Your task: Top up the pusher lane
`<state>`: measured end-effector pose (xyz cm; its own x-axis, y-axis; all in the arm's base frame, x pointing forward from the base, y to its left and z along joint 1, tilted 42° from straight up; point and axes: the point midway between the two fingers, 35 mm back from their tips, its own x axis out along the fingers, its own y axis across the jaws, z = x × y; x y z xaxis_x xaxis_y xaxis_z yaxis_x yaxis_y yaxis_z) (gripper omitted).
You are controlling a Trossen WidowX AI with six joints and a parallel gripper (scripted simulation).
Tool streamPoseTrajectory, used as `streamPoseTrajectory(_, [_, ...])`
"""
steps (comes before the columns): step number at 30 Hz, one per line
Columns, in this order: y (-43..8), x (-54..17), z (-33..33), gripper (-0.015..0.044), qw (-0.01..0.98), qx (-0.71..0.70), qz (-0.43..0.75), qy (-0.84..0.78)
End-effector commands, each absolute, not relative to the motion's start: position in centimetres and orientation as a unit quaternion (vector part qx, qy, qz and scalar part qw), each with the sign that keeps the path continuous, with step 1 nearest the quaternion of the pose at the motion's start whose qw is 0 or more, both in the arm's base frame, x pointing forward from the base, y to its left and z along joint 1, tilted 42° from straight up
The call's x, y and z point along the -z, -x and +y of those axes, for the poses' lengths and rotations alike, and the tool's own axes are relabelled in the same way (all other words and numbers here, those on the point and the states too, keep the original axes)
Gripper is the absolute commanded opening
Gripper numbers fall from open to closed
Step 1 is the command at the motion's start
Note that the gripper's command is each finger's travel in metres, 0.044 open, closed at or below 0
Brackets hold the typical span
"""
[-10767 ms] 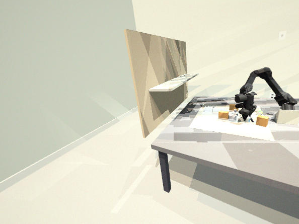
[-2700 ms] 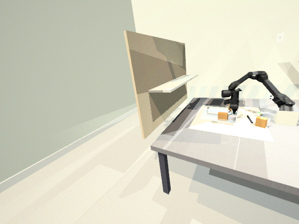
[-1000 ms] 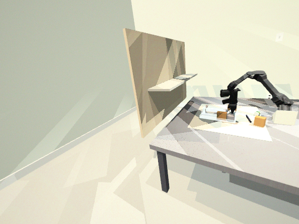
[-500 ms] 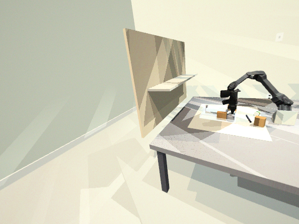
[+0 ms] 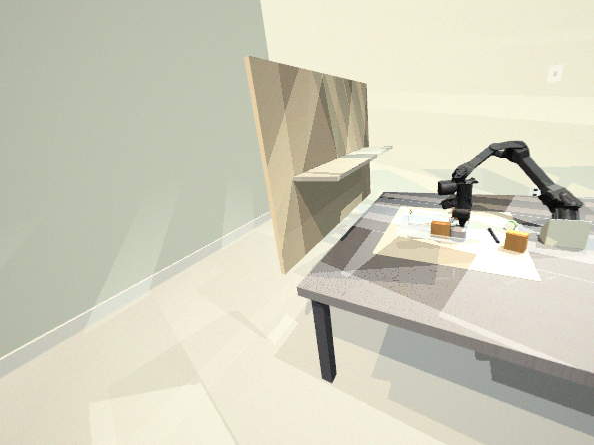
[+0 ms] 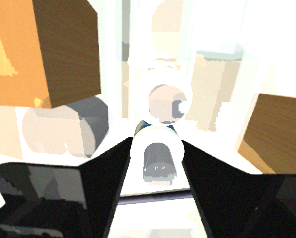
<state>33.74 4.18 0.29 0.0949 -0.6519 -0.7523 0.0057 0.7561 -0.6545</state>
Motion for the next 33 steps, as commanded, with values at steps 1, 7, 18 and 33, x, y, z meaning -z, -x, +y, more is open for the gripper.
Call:
streamPoseTrajectory(1, [-34.03,-0.23,3.92,0.0,0.697,0.24,0.625,0.258])
streamPoseTrajectory(7, [-34.01,-0.08,3.77,0.0,0.697,0.24,0.625,0.258])
streamPoseTrajectory(18, [-33.98,0.09,3.62,0.0,0.697,0.24,0.625,0.258])
streamPoseTrajectory(33, [-33.75,0.11,3.61,0.0,0.697,0.24,0.625,0.258])
